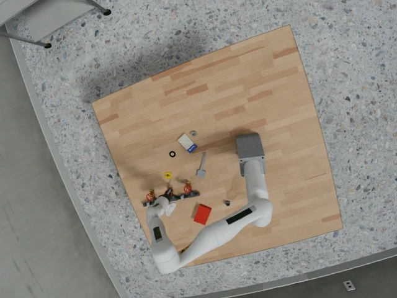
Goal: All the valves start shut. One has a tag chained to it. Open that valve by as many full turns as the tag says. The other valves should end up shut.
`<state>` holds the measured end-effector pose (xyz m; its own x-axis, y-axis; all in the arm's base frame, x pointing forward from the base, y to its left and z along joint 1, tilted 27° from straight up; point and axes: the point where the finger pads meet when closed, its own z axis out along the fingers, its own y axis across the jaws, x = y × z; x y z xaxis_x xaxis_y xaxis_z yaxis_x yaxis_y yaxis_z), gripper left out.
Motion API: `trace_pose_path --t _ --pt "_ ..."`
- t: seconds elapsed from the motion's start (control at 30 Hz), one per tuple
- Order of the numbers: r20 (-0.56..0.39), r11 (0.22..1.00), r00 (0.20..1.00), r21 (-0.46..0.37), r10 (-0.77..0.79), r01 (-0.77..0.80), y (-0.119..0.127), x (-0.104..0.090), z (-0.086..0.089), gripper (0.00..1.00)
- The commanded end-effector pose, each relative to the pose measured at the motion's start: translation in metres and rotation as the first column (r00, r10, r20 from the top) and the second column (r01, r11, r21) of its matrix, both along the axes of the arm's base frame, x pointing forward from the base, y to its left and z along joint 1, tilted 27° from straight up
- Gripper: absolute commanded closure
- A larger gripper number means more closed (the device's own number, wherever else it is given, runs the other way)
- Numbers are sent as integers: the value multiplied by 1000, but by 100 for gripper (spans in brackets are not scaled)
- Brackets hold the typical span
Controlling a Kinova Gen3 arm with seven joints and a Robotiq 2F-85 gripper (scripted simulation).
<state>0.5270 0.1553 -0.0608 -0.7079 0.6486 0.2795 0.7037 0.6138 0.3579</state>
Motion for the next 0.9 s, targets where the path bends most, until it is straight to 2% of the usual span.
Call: trace_pose_path --t 0.0,0.07,0.17,0.33,0.57,0.63,0.87 --pt "73 991 988 -10 135 -135 -1 1 1 48" --pt "73 991 988 -10 135 -135 -1 1 1 48" --pt "136 965 955 -32 263 -261 -1 1 1 48" --pt "238 878 845 -92 478 -471 -1 1 1 48" --pt "350 665 579 -218 736 -714 -1 1 1 48" --pt "350 665 579 -218 736 -714 -1 1 1 48" --pt "402 387 230 -370 886 -845 -1 1 1 48"
